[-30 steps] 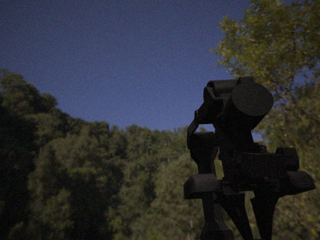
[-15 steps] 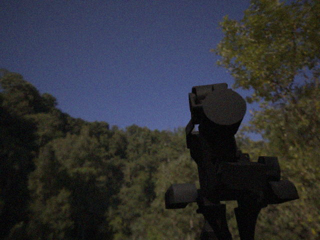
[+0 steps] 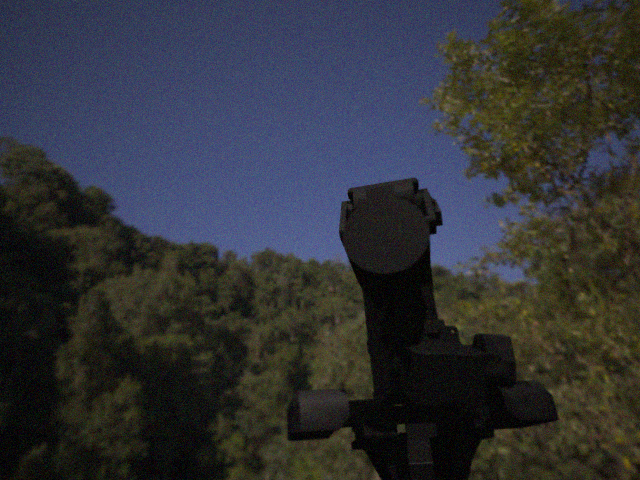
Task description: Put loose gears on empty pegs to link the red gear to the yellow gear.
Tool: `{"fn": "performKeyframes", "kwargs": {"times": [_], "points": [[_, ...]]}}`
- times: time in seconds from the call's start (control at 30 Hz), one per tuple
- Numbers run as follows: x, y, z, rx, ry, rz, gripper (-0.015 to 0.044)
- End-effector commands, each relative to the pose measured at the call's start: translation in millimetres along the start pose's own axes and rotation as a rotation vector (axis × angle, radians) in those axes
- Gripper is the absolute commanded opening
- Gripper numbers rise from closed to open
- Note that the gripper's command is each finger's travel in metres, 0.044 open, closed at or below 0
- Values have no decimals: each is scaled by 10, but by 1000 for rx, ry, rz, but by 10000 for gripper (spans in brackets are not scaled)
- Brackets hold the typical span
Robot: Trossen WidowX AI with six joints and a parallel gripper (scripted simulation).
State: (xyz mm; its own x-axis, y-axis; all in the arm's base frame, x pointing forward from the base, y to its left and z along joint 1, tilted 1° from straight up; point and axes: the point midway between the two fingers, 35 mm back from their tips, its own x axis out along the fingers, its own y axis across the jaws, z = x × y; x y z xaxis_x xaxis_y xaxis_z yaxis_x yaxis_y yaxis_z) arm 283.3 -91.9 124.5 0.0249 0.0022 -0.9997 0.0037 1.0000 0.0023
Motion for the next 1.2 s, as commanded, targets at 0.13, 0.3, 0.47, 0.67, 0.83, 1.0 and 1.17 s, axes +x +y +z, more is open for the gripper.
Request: {"fn": "performKeyframes", "kwargs": {"times": [0.13, 0.3, 0.47, 0.67, 0.83, 1.0, 1.17], "points": [[92, -168, -25, -4, 8, 0, 0], [139, -281, -44, -6, 8, -1, 0], [185, -394, -68, -7, 8, -2, 0], [202, -450, -83, -8, 8, -2, 0], [180, -450, -86, -21, 8, -2, 0], [176, -451, -87, -115, 9, -2, 0], [173, -452, -87, -254, 9, -1, 0]]}}
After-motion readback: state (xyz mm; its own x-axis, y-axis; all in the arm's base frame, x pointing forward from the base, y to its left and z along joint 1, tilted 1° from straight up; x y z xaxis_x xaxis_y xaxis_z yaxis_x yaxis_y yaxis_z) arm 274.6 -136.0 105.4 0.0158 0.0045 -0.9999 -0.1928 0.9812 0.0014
